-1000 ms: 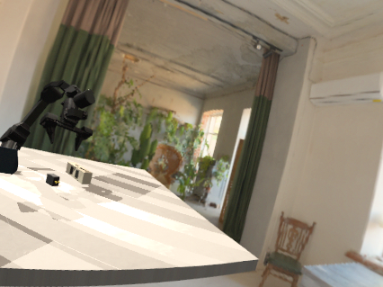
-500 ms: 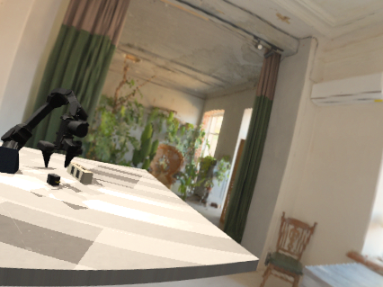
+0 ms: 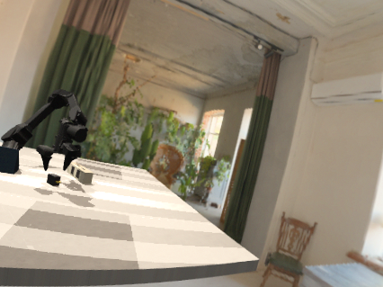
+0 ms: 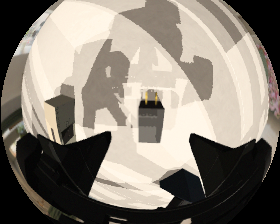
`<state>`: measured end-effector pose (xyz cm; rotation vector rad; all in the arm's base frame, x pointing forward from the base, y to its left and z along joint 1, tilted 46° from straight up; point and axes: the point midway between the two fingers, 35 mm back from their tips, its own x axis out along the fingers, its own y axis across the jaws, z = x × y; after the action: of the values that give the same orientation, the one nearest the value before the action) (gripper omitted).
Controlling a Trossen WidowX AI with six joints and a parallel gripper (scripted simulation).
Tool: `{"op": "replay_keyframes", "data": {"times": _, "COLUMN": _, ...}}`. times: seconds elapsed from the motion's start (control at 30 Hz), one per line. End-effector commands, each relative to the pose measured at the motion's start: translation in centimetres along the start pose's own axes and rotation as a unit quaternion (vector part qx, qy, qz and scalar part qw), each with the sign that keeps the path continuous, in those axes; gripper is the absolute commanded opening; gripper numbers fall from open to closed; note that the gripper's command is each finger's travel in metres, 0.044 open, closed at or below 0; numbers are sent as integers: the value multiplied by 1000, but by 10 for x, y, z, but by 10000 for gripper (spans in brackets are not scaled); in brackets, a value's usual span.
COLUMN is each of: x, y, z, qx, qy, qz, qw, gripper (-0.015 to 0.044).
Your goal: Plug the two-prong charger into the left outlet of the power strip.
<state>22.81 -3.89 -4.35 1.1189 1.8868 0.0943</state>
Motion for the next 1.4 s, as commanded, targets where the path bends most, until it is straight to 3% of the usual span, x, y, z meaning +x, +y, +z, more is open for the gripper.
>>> {"op": "replay_keyframes", "data": {"times": 0.0, "x": 4, "y": 1, "z": 0, "qx": 3, "qy": 0, "qz": 3, "qw": 1000, "gripper": 440}}
{"op": "replay_keyframes", "data": {"times": 1.03, "x": 50, "y": 1, "z": 2, "qx": 3, "qy": 1, "qz": 3, "qw": 1000, "gripper": 440}}
{"op": "replay_keyframes", "data": {"times": 1.37, "x": 47, "y": 1, "z": 3, "qx": -1, "qy": 0, "qz": 1, "qw": 1000, "gripper": 177}}
